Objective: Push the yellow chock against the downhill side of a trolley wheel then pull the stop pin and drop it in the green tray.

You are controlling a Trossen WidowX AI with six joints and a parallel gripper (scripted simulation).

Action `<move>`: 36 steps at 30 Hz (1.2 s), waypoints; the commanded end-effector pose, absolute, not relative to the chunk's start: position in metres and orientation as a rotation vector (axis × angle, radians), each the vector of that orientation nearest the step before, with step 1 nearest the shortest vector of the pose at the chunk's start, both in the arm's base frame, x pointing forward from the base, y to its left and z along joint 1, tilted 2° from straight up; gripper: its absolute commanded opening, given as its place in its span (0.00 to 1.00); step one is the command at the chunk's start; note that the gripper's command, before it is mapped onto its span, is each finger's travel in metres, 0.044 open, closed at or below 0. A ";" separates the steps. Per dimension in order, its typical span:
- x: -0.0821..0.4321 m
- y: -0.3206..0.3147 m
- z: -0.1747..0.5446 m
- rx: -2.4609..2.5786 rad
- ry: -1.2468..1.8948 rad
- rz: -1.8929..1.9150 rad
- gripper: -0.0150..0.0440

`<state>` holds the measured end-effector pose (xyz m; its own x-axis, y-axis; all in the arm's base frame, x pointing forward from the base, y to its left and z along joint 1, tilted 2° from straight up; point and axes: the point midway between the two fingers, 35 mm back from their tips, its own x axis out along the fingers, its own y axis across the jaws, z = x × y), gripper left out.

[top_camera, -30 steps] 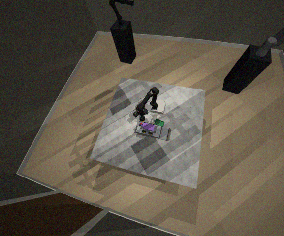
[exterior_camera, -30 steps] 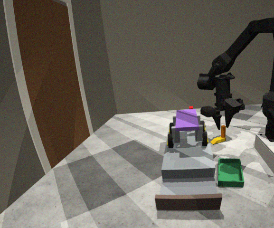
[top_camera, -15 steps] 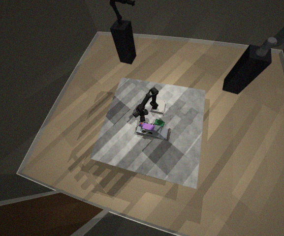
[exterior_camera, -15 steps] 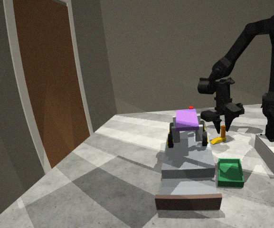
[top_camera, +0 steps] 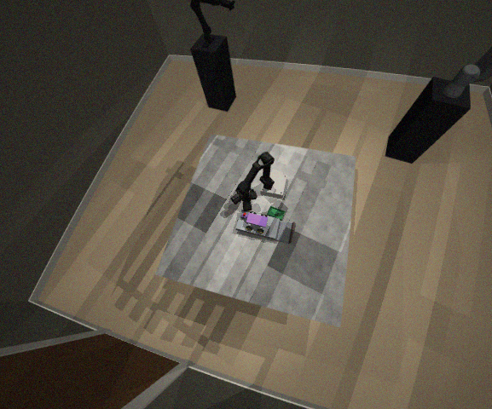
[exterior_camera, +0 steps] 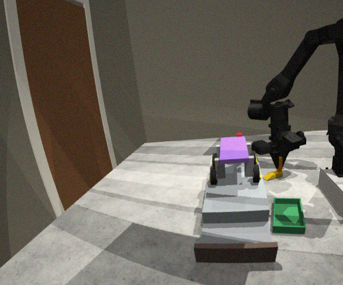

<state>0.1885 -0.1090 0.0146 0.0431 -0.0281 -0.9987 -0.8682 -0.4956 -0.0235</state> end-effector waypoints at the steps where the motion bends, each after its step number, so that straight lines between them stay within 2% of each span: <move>1: 0.189 -0.109 0.015 -1.628 0.918 1.531 0.32; 4: 0.189 -0.109 0.019 -1.628 0.918 1.533 0.25; 36: 0.181 -0.104 0.134 -1.630 0.918 1.537 0.25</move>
